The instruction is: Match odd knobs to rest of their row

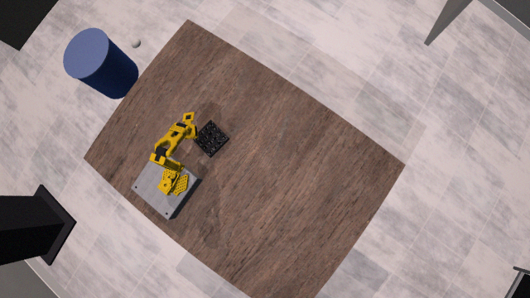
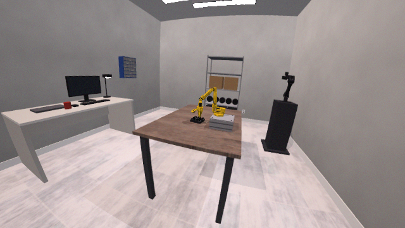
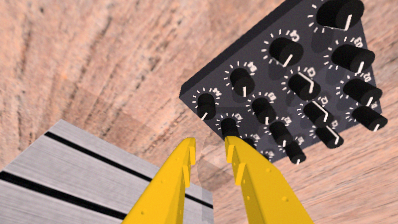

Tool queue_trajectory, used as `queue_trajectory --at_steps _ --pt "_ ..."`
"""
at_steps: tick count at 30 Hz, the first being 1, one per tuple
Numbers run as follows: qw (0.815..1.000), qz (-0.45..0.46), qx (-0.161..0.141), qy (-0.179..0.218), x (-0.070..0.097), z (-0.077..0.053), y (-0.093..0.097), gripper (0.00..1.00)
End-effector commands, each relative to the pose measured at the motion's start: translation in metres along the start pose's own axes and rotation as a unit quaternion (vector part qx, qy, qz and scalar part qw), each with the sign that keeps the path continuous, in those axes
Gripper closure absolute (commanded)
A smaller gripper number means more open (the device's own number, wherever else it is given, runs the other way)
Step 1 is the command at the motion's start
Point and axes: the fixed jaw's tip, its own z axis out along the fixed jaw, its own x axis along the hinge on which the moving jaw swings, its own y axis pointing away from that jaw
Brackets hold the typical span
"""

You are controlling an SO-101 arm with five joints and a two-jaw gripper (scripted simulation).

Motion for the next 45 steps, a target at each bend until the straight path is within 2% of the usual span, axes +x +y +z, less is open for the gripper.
queue_trajectory --at_steps 1,28,36,45 --pt "1.0 -0.003 -0.002 0.004 -0.0011 -0.0002 0.0015 0.92" --pt "1.0 -0.011 -0.002 0.004 -0.0061 -0.0007 -0.0006 0.92" --pt "0.999 -0.031 -0.002 0.004 -0.0058 -0.0007 -0.0006 0.92" --pt "0.995 -0.098 -0.003 0.004 -0.0047 -0.0007 -0.0008 0.92"
